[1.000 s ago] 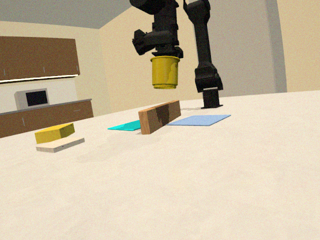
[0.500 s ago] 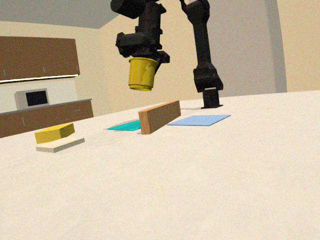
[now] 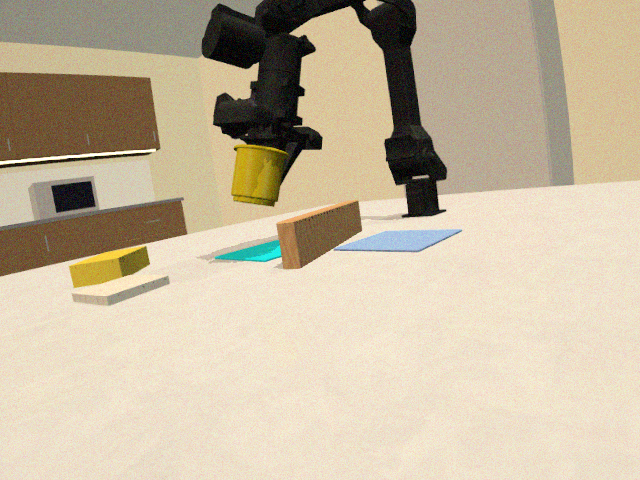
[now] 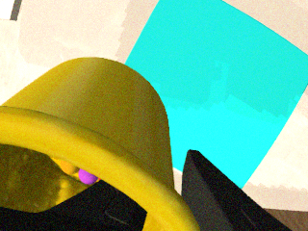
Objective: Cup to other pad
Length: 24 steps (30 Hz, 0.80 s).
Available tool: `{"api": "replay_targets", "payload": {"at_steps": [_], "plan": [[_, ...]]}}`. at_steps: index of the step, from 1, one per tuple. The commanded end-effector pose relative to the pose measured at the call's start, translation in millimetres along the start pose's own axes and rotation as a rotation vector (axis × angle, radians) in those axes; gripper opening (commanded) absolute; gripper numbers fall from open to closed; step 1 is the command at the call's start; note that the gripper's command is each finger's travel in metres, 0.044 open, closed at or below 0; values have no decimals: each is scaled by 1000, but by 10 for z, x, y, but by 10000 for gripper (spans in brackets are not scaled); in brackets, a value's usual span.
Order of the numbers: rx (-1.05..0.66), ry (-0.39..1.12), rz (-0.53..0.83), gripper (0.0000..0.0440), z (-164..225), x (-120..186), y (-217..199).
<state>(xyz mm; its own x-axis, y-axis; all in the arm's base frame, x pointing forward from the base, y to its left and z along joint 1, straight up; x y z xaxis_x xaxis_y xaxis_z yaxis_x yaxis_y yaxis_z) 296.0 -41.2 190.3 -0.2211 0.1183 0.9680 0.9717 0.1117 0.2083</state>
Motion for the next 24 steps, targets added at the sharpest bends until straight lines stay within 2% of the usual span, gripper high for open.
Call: {"api": "replay_targets", "payload": {"at_steps": [1, 9, 18, 21, 24], "plan": [[-11, -11, 5, 0, -69, -102, -38], [-30, -17, 20, 11, -130, -297, -144], [-46, -21, 40, 50, -161, -479, -278], [-51, -23, 37, 76, -175, -517, -308], [-61, -27, 15, 129, -203, -512, -303]]}}
Point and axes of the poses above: the point midway between the two fingers, 35 mm back from their tips, its own x axis back along the fingers, its own y axis across the jaws, z = x × y, the point moved 7 cm from there along x, back along the fingers, and after that the axes turned 13 degrees about -x, right-handed, at the moved point
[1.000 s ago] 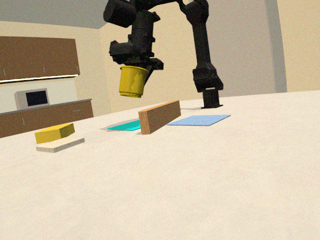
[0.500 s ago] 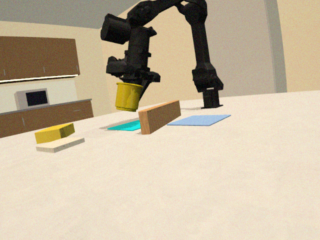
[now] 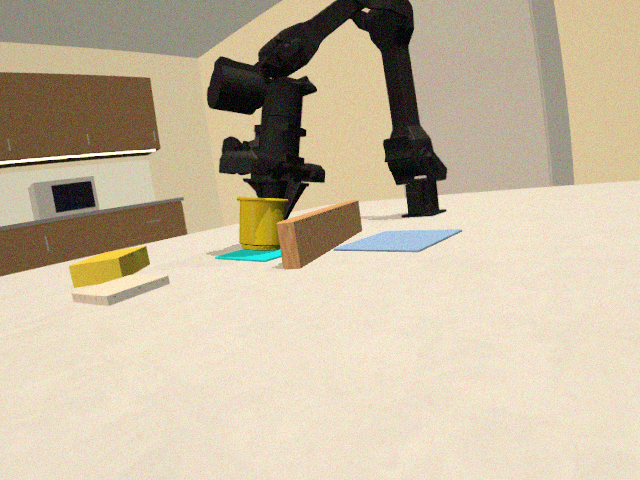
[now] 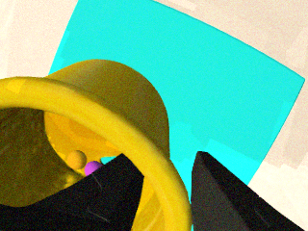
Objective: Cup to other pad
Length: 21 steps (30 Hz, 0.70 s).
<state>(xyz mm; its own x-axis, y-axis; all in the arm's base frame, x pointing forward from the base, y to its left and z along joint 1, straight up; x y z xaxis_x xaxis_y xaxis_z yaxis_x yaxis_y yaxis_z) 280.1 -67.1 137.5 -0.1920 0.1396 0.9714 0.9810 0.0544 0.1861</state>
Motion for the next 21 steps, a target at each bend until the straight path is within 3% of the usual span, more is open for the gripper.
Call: {"api": "replay_targets", "payload": {"at_steps": [1, 21], "plan": [[-11, -8, -29, 148, -47, 8, 2], [-42, 19, -149, 224, -157, 400, -112]]}}
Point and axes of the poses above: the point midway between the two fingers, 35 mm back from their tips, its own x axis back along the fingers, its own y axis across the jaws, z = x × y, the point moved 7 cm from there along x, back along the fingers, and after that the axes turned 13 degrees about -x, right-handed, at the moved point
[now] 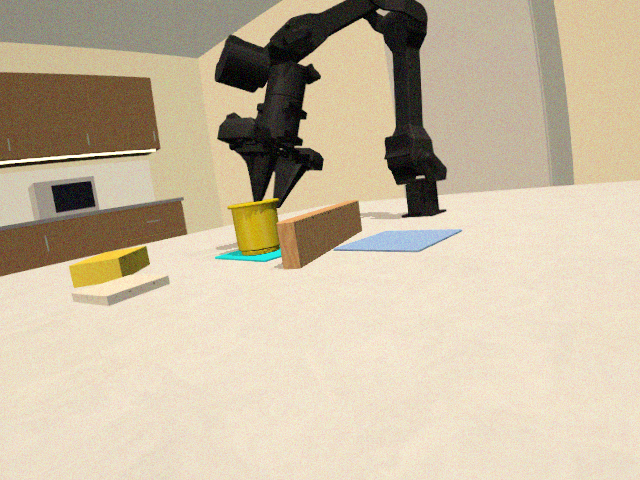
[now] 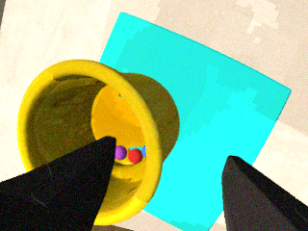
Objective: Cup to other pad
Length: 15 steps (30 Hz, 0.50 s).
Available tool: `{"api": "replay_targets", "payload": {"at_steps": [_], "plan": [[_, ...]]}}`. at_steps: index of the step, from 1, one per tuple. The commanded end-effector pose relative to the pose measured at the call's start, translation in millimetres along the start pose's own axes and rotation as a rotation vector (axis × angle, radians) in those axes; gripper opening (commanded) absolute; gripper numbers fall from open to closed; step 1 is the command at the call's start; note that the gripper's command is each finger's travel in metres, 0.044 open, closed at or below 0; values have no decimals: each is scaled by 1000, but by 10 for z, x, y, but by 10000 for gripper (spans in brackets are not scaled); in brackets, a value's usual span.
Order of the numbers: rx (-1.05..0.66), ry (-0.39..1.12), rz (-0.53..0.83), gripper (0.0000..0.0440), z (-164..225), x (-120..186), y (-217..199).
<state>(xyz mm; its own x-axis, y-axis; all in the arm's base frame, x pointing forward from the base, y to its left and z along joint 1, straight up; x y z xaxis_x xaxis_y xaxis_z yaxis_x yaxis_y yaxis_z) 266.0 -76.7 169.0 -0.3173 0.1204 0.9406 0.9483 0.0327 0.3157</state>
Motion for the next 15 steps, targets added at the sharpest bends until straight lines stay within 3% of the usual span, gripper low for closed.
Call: {"api": "replay_targets", "payload": {"at_steps": [1, 5, 9, 15], "plan": [[-6, 5, -25, 229, -24, 113, -18], [-14, 2, -52, 242, -52, 248, -21], [-19, -9, -84, 282, -96, 400, -7], [-36, -21, -110, 408, -170, 568, 12]]}}
Point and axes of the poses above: the point midway between the two fingers, 35 mm back from their tips, its own x axis back along the fingers, its own y axis across the jaws, z = x × y, the point moved 7 cm from there along x, back along the fingers, and after that the axes turned 13 degrees about -x, right-handed, at the moved point
